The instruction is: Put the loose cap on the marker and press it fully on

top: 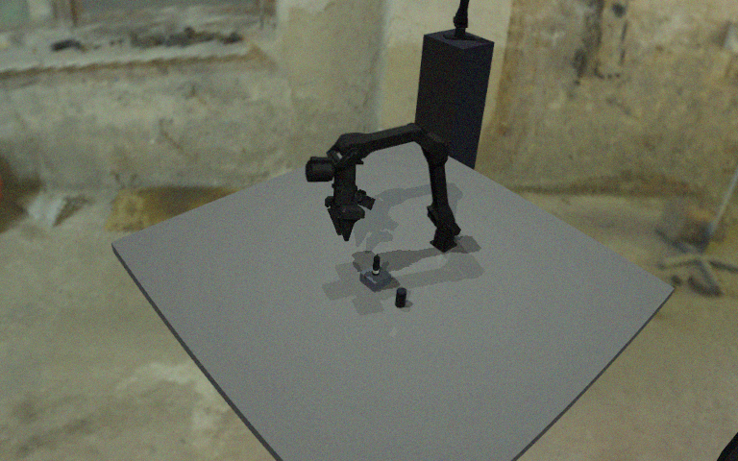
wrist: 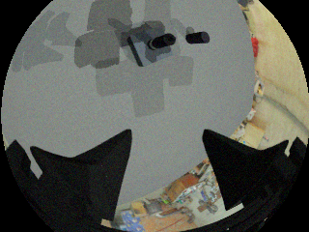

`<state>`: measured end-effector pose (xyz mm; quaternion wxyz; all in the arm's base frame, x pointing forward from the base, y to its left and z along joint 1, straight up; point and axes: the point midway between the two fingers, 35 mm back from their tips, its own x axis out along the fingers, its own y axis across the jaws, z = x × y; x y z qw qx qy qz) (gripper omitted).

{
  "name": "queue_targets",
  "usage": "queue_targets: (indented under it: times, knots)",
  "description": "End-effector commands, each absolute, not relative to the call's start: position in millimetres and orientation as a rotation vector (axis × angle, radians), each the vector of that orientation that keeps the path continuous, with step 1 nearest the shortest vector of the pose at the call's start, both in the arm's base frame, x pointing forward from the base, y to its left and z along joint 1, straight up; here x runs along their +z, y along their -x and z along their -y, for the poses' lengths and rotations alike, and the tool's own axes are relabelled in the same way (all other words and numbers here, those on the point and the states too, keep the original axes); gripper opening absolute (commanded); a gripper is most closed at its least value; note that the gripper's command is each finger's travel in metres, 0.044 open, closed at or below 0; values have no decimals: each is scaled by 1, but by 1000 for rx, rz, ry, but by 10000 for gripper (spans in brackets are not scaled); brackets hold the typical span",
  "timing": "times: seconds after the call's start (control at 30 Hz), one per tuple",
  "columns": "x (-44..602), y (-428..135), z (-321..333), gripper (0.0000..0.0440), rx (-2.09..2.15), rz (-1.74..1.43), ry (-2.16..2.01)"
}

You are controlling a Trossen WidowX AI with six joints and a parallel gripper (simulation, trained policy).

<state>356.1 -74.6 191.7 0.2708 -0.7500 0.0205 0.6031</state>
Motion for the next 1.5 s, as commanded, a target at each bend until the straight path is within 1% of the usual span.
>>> queue_targets:
  times: [0.0, 1.47]
  knots:
    - [189, -357, 68, 316, 1660, -66, 2015]
    - [152, -357, -7, 322, 1981, -183, 1970]
